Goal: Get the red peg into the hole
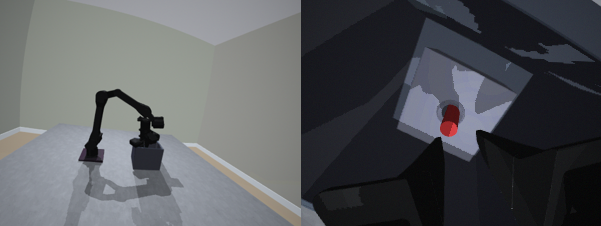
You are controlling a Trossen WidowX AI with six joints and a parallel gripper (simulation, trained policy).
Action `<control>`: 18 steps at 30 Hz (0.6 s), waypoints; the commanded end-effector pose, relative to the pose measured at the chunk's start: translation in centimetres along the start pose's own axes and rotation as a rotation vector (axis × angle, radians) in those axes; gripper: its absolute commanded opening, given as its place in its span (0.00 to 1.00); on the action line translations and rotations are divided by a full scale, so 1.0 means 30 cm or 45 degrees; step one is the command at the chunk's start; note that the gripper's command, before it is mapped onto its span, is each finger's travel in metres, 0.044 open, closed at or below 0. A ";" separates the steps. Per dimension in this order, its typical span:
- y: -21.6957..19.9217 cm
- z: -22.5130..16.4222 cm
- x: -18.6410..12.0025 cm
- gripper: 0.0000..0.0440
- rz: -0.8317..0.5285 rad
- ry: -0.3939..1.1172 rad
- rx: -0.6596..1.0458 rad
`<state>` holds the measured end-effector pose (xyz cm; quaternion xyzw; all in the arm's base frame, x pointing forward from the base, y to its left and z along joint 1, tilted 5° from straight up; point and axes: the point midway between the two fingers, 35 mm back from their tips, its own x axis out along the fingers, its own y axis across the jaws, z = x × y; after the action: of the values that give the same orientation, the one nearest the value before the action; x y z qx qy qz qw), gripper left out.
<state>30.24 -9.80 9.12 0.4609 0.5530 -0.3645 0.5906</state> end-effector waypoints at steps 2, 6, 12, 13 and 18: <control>-0.039 0.018 0.090 0.33 -0.040 0.126 0.031; -0.024 0.027 0.076 0.34 -0.010 0.146 0.035; 0.004 0.050 0.049 0.35 0.051 0.159 0.034; 0.009 0.055 0.044 0.35 0.062 0.159 0.034; 0.034 0.080 0.013 0.34 0.122 0.156 0.028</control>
<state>30.93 -11.22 10.11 0.5072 0.5571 -0.3330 0.5671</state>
